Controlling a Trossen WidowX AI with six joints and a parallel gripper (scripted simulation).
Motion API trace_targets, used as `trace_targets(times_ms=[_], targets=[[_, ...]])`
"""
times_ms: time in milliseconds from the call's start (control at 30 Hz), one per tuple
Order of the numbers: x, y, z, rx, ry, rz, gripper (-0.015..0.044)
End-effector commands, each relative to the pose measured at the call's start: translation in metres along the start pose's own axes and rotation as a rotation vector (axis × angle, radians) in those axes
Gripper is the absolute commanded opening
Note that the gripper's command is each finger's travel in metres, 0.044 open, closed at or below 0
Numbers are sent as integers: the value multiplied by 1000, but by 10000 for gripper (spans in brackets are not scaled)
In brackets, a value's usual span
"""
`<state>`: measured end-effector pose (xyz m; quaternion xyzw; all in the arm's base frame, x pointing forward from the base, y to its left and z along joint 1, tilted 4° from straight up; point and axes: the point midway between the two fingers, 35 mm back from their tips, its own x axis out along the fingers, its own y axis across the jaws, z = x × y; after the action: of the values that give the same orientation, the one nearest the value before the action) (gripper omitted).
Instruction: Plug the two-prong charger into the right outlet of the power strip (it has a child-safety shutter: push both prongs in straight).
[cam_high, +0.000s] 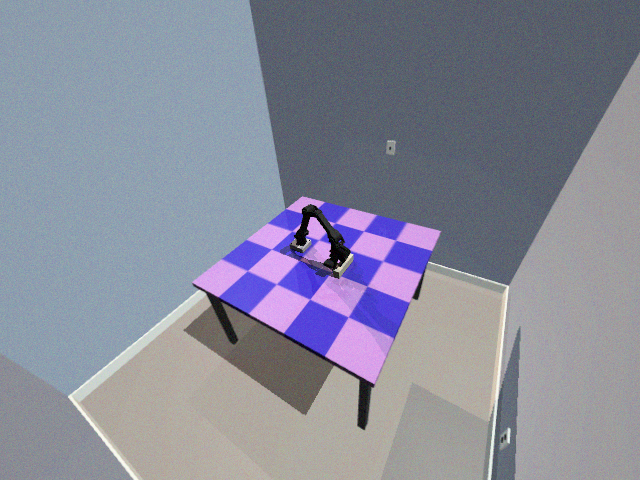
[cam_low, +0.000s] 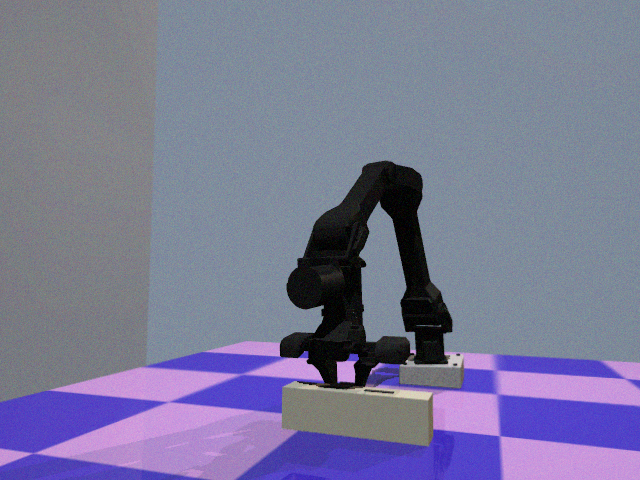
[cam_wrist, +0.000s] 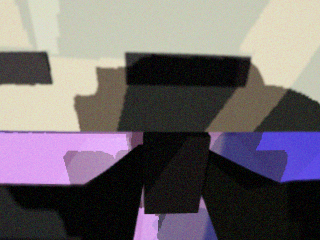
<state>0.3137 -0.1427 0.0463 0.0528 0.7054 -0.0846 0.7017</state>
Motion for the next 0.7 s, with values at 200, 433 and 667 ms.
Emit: trace_targets(times_ms=[200, 433, 667], targets=[[-2, 0, 12, 1, -27, -2, 0], [-3, 0, 15, 1, -27, -2, 0], [-3, 0, 18, 1, -27, -2, 0]])
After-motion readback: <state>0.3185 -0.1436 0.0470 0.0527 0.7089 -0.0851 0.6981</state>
